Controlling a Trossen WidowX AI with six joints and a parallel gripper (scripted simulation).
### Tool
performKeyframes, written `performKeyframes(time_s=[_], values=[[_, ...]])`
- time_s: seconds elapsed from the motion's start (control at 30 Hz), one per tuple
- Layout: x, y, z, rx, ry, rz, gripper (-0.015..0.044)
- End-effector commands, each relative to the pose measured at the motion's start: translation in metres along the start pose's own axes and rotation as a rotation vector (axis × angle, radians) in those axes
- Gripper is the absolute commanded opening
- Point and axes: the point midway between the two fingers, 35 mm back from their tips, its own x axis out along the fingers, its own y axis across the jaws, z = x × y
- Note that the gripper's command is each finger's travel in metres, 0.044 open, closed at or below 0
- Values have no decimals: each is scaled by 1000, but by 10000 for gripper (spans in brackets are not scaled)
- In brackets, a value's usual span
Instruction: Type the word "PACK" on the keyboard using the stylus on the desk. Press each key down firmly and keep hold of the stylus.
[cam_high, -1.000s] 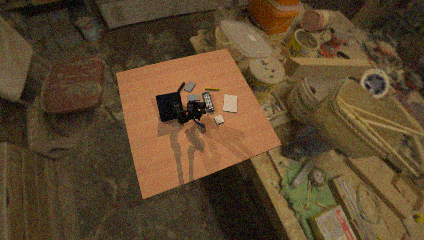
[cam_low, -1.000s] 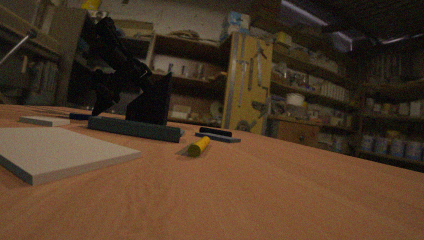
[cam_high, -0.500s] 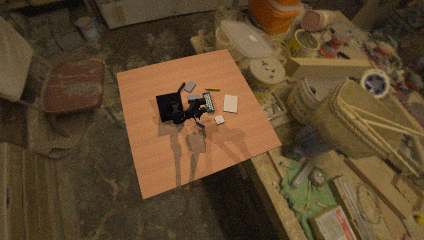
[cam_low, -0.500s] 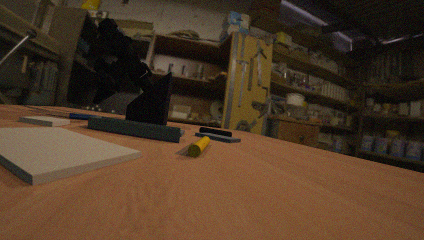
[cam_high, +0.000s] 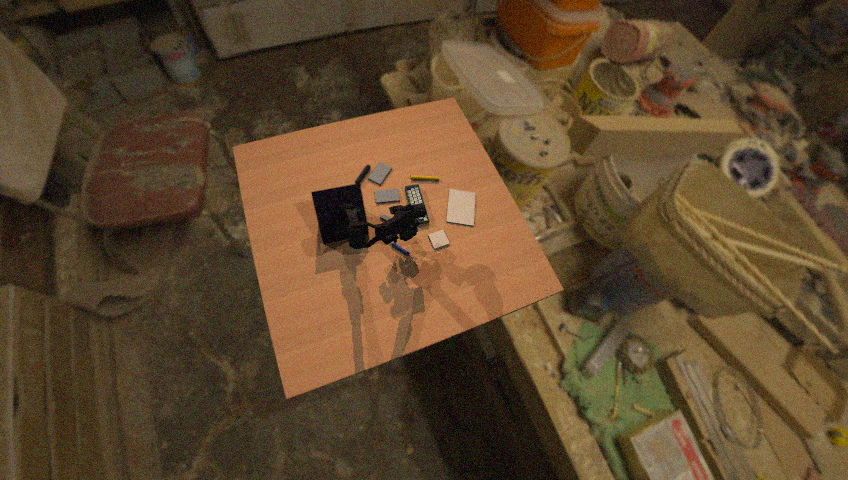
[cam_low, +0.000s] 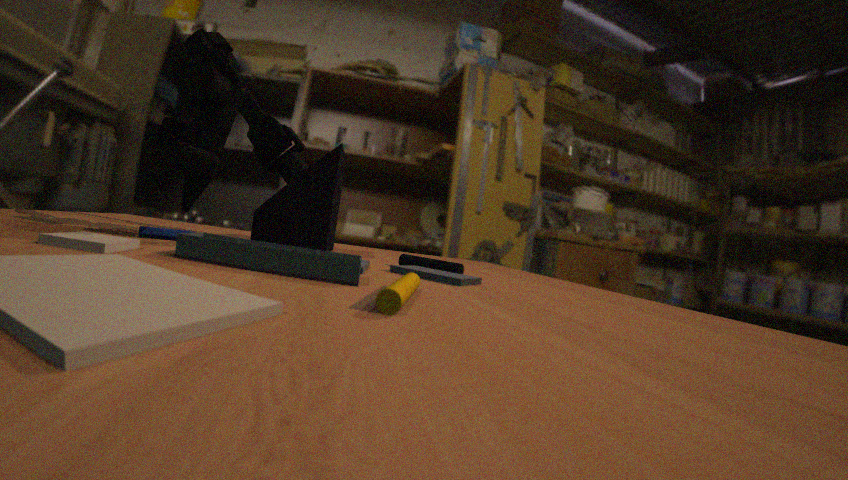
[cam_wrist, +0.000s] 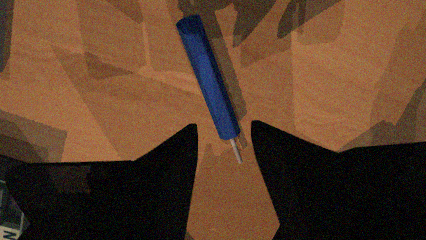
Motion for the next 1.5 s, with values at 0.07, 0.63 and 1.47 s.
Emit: performKeyframes(time_s=[0.07, 0.63, 1.47], values=[[2, 0, 17, -220, 378, 16, 150], [-4, -8, 33, -334, 652, 107, 150], [15, -6, 30, -334, 651, 106, 150]])
